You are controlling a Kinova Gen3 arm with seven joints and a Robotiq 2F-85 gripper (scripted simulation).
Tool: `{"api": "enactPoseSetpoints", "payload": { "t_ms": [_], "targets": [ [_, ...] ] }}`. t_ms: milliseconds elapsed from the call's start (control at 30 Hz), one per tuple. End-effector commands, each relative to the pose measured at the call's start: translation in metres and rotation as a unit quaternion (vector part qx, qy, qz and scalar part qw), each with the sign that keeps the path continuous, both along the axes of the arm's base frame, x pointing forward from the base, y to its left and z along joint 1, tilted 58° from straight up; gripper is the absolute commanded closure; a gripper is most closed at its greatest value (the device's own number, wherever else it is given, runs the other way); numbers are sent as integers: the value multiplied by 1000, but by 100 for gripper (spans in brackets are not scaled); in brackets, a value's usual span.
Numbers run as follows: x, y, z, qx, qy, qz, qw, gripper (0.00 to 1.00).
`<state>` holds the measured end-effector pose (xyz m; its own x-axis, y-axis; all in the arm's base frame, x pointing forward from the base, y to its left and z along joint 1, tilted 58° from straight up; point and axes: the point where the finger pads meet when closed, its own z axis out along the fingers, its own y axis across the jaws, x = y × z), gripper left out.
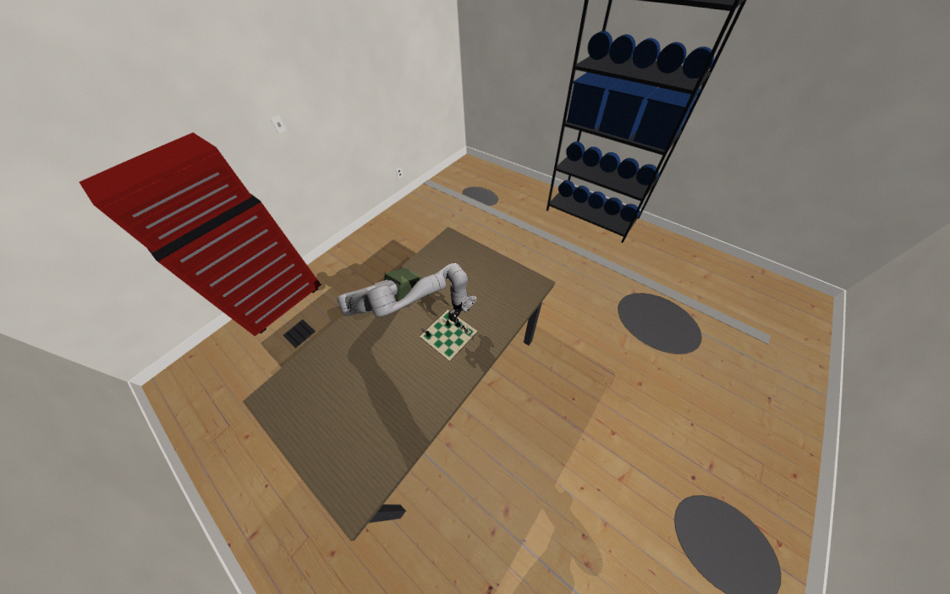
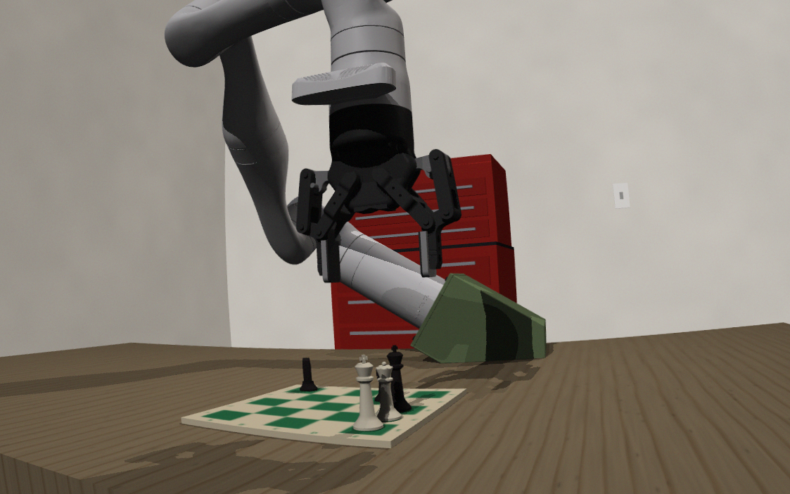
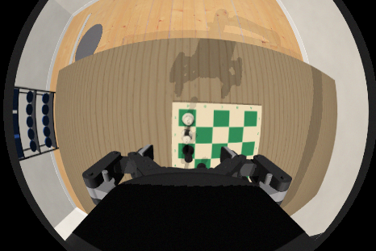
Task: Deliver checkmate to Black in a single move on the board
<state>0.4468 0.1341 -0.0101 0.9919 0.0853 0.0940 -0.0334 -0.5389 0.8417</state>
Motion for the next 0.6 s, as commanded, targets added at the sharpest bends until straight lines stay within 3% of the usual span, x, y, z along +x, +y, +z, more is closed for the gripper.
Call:
{"api": "enactPoseSetpoints", "payload": {
  "t_ms": [0, 567],
  "targets": [
    [0, 1, 0, 1, 0, 1, 1000, 0],
    [-2, 12, 8, 1, 0, 1, 1000, 0]
  ]
}}
